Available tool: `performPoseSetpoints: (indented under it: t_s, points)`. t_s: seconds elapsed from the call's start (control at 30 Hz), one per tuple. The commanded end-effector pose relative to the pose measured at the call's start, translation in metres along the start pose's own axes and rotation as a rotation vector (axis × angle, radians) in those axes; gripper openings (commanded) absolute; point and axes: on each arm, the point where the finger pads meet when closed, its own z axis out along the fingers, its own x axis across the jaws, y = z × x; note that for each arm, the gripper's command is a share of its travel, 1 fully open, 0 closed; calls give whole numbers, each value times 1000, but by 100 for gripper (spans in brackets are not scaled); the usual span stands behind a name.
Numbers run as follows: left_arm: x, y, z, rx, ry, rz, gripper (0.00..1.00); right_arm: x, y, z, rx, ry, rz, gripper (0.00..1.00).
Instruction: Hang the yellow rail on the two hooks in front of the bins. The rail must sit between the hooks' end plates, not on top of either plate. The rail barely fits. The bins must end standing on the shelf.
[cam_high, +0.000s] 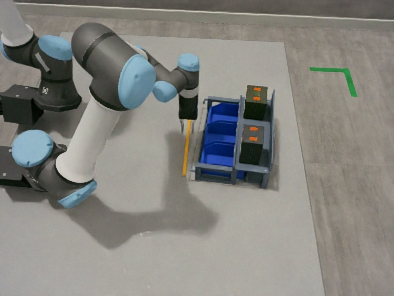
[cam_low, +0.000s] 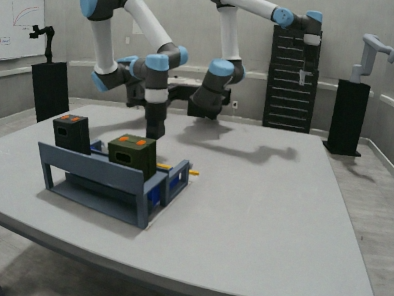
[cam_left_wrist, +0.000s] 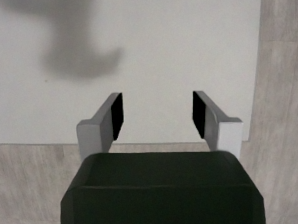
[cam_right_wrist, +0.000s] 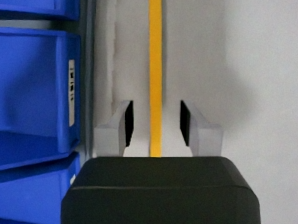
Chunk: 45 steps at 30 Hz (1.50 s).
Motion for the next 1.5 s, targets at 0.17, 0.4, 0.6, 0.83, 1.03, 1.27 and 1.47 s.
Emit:
performPoseSetpoints:
  t_s: [0.17,0.4,0.6,0.83,1.03,1.27,1.47]
  points:
    - [1,0,0,-2,0,-1,100,0,-1,14,2,1,-1,74]
    - [1,0,0,-2,0,-1,100,0,-1,22,1,0,0,74]
    - [1,0,0,-2,0,-1,100,0,-1,26,1,0,-1,74]
    - [1,0,0,-2,0,-1,100,0,-1,31,1,0,-1,74]
    - [1,0,0,-2,0,-1,100,0,0,32,1,0,-1,74]
    - [1,0,0,-2,0,-1,100,0,0,32,0,-1,-1,74]
    - [1,0,0,-2,0,-1,100,0,0,33,2,0,-1,74]
